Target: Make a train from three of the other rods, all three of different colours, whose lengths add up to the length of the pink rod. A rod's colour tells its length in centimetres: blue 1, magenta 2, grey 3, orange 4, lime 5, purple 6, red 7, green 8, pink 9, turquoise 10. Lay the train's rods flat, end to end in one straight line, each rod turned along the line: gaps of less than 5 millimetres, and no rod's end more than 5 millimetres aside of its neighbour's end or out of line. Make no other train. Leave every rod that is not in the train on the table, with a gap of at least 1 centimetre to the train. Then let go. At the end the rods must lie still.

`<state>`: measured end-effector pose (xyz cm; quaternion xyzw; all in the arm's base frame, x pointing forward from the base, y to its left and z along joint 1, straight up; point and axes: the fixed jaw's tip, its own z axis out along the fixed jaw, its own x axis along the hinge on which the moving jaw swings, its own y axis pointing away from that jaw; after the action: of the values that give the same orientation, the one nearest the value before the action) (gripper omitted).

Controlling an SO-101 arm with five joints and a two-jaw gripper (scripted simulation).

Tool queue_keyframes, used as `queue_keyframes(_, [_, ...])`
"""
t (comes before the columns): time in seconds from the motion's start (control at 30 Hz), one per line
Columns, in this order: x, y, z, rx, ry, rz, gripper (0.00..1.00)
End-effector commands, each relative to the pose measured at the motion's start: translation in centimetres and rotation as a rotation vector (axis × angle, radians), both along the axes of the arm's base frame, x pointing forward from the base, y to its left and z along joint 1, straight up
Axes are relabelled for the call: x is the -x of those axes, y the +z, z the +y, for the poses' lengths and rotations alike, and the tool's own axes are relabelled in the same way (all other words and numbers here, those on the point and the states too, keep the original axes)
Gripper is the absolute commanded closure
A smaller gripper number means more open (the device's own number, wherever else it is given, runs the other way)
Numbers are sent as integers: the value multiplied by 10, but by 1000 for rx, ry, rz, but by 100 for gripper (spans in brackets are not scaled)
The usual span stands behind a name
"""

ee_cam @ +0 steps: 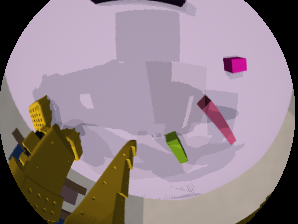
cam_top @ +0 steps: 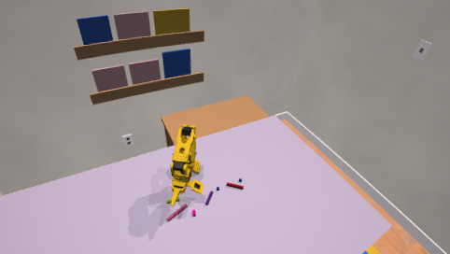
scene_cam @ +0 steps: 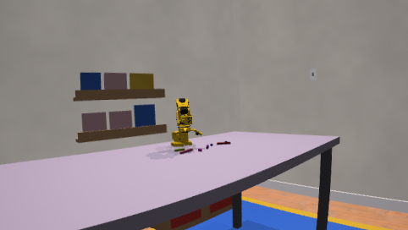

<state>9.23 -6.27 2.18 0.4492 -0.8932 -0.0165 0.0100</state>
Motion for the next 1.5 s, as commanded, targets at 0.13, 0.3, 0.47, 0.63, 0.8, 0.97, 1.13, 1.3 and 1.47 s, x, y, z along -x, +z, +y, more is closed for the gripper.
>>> queue_keyframes(0.13, [-16, 12, -10, 64, -15, -98, 0])
queue_keyframes(0.3, [-20, 15, -13, 81, -21, -124, 0])
queue_keyframes(0.47, [-8, 7, -5, 33, -3, -52, 0])
queue_keyframes(0.63, [-12, 10, -8, 47, 4, -72, 0])
queue_keyframes(0.8, [-15, 14, -10, 61, 11, -93, 0])
queue_keyframes(0.97, [-6, 5, -4, 24, -3, -37, 0])
queue_keyframes(1.13, [-12, 9, -8, 46, -10, -70, 0])
queue_keyframes(1.3, [-17, 12, -11, 67, -16, -102, 0])
queue_keyframes(1.47, [-20, 15, -13, 80, -20, -122, 0])
